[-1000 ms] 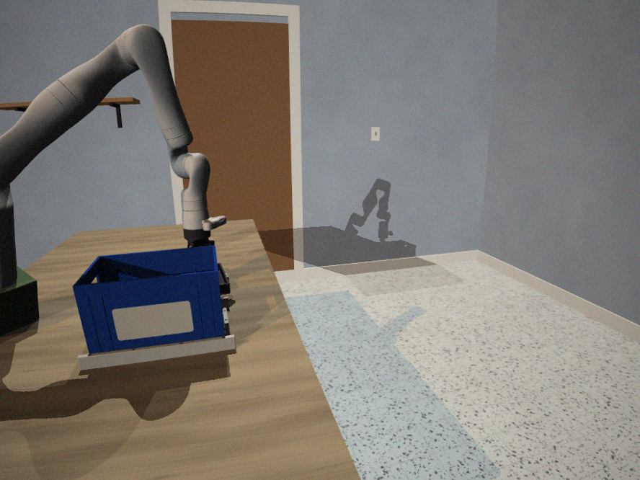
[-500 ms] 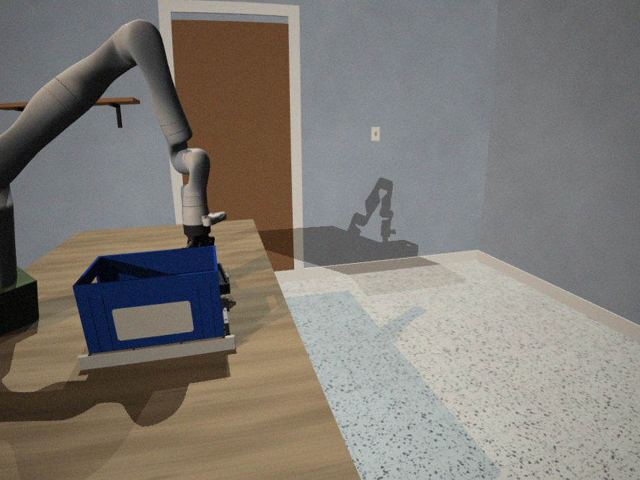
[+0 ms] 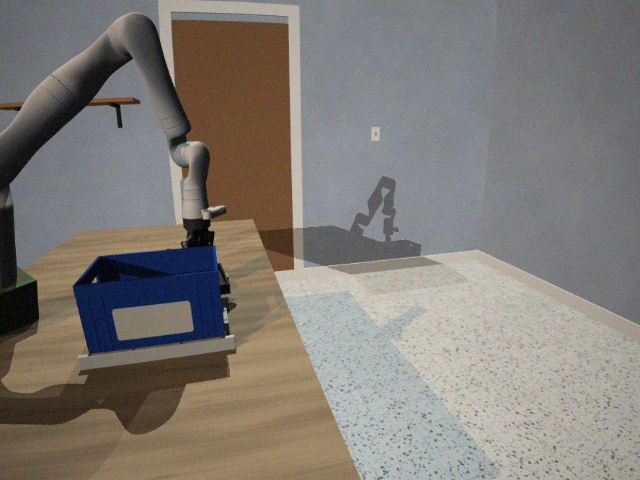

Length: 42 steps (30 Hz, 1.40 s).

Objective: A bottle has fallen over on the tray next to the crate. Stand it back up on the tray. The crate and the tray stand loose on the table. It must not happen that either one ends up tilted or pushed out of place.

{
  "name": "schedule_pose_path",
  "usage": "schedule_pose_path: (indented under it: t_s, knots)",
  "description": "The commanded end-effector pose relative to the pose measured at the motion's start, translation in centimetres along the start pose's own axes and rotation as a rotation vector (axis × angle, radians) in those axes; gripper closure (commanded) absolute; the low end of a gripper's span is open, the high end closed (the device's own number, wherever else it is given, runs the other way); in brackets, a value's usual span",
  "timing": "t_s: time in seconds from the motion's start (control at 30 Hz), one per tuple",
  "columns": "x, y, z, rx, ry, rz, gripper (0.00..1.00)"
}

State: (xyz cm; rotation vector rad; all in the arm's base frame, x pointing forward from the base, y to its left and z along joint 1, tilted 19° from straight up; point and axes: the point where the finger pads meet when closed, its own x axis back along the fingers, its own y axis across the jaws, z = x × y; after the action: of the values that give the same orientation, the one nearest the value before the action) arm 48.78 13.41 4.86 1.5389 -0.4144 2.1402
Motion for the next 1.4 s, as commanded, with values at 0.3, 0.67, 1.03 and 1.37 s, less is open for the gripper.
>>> schedule_pose_path:
  t_s: [0.3,0.67,1.03,1.37]
  knots:
    - [2.5,-0.1,-0.3,0.005,-0.003,0.003,1.0]
    - [4.2,-0.2,-0.2,0.005,-0.001,0.005,1.0]
    - [5.8,-0.2,-0.1,0.005,-0.001,0.005,1.0]
    - [7.6,-0.2,-0.1,0.004,-0.001,0.005,1.0]
